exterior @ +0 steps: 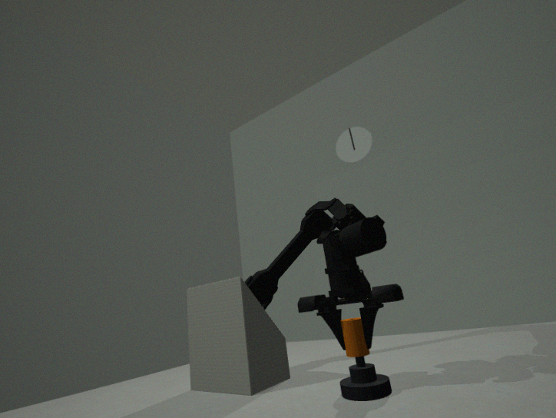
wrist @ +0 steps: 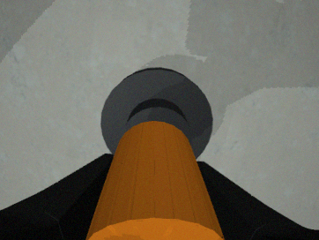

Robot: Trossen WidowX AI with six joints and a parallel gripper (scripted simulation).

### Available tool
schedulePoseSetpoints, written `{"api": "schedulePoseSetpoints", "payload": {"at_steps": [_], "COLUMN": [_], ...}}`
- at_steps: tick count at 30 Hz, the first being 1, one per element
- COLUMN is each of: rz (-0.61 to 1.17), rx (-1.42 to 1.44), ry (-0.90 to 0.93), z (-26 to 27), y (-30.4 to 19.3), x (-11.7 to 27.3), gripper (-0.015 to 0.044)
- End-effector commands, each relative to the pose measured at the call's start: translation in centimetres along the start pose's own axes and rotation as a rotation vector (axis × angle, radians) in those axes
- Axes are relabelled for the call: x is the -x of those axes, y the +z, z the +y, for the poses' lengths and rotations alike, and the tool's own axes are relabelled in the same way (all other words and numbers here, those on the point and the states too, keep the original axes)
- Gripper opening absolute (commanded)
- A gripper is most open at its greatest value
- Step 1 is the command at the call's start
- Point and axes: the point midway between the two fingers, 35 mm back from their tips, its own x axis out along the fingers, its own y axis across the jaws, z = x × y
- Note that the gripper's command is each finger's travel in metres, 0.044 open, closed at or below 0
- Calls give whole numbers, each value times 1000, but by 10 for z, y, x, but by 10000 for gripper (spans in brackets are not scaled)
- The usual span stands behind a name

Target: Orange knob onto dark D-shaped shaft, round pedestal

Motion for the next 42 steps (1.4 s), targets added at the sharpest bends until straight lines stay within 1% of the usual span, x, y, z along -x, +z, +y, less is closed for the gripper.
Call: {"api": "schedulePoseSetpoints", "payload": {"at_steps": [1, 14, 42], "rz": [3, 3, 3], "rx": [7, 7, 7], "ry": [-7, -7, -7], "z": [-3, -8, -1], "y": [-1, 0, -1], "x": [3, 3, 1], "gripper": [0, 0, 0]}}
